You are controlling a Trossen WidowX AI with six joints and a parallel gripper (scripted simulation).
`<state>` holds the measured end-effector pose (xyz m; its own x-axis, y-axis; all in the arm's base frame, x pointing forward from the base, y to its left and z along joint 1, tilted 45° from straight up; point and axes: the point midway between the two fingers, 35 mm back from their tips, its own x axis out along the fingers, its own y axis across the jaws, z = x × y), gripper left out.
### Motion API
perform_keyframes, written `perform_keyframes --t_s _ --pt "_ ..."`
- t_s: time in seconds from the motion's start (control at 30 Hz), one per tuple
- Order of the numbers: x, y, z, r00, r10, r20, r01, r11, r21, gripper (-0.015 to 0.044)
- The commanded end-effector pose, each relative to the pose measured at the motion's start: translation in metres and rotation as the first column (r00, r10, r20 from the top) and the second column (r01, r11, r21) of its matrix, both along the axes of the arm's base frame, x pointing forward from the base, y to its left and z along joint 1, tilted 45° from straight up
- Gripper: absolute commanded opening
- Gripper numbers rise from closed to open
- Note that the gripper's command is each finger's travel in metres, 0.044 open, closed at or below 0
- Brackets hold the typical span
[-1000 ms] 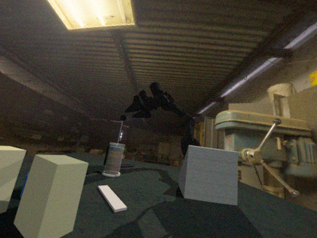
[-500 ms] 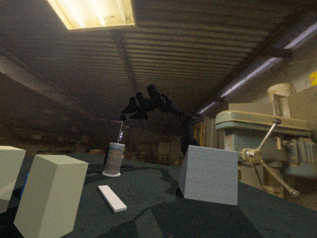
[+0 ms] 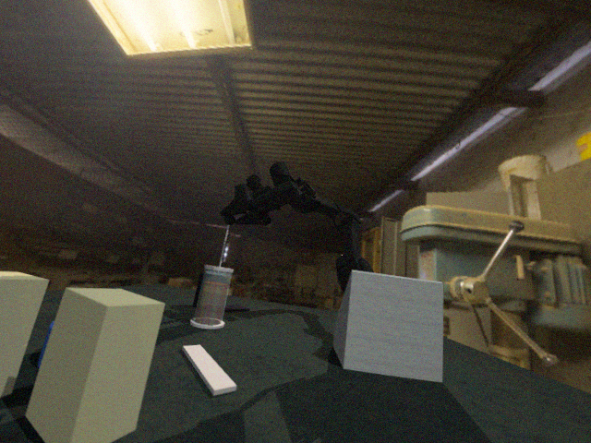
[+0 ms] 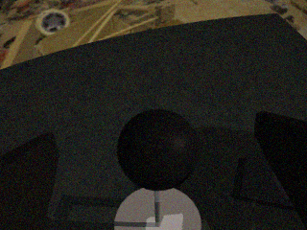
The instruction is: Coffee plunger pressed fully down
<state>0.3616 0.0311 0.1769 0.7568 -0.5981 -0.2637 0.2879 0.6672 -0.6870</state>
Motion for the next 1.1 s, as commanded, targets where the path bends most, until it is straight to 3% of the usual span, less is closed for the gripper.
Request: perform_keyframes --t_s 0.0,0.23,0.33,1.07 --pt "0.001 0.0 -0.001 1.0 0.004 -0.003 -0.004 1.0 -0.001 0.0335" --pt "0.001 0.0 -0.001 1.0 0.004 -0.003 -0.004 1.0 -0.001 0.0151" --pt "0.001 0.0 -0.001 1.0 0.004 -0.003 -0.004 1.0 -0.001 0.0131" --pt "0.003 -0.012 -0.017 1.0 0.003 -0.006 -0.003 1.0 0.003 0.0125"
